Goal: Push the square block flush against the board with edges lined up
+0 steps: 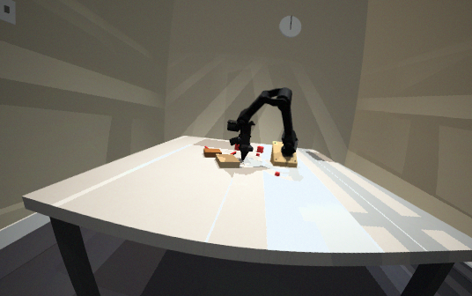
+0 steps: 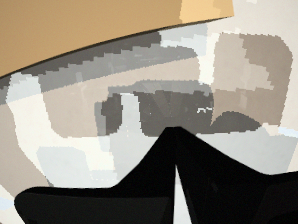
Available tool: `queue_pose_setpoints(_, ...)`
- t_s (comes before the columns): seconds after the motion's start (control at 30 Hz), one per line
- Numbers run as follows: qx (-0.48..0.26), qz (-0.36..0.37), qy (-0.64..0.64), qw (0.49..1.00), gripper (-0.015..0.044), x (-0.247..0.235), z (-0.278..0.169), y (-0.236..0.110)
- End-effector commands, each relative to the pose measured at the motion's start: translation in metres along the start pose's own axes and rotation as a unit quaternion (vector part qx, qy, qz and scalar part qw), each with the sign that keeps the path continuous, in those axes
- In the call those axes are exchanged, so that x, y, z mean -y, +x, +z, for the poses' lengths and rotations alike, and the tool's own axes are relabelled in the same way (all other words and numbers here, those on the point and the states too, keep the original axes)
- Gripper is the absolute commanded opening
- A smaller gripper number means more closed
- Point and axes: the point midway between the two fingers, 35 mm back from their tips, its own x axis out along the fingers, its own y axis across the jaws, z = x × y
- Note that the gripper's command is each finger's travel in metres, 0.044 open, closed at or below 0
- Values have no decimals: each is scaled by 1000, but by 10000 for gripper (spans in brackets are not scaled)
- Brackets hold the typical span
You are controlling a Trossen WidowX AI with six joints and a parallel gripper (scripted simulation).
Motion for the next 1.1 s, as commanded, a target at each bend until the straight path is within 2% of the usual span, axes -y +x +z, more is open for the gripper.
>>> queue_pose_setpoints(0.0, 1, -2, -2, 1000, 0, 1, 2, -12)
queue_pose_setpoints(0.07, 2, -4, -4, 1000, 0, 0, 1, -44)
queue_pose_setpoints(0.13, 3, -4, -6, 1000, 0, -1, 0, -57)
queue_pose_setpoints(0.37, 4, -2, -3, 1000, 0, -1, 1, -50)
queue_pose_setpoints(0.57, 3, -4, -72, 997, 0, -47, 18, -56)
queue_pose_setpoints(0.73, 3, -4, -75, 997, 0, -49, 19, -56)
queue_pose_setpoints(0.8, 3, -4, -75, 997, 0, -49, 20, -47)
queue_pose_setpoints(0.93, 3, -2, -75, 997, 0, -49, 19, -3)
queue_pose_setpoints(1.07, 3, -2, -75, 997, 0, -50, 19, -1)
